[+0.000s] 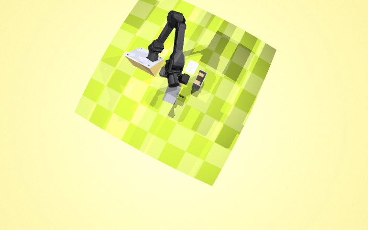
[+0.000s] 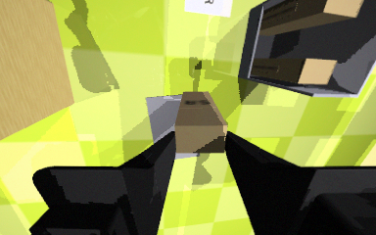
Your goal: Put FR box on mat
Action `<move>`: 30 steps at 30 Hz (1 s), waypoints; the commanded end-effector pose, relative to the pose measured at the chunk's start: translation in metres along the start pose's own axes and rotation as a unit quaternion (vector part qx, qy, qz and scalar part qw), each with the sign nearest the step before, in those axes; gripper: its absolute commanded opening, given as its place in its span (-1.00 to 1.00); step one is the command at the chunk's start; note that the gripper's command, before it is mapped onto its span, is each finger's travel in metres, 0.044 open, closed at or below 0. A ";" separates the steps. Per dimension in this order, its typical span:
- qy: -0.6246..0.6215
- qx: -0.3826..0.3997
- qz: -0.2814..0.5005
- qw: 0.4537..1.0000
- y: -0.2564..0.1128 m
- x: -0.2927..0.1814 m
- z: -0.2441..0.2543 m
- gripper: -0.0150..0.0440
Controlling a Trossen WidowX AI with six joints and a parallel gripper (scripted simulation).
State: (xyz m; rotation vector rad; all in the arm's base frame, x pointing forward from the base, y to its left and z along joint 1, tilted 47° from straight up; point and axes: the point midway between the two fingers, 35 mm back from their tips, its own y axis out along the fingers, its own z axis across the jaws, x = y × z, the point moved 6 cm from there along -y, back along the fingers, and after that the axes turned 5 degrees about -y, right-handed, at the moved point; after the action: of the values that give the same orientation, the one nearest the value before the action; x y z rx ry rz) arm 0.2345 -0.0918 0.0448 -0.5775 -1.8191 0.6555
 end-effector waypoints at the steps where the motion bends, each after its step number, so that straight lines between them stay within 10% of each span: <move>1: 0.003 -0.003 0.003 1.000 -0.001 0.006 -0.010 0.02; 30: 0.024 -0.004 0.004 1.000 0.005 0.046 -0.053 0.02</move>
State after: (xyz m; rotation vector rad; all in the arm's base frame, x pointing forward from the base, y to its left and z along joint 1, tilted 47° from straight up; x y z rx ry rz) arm 0.2665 -0.0550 0.0806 -0.5990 -1.7780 0.6436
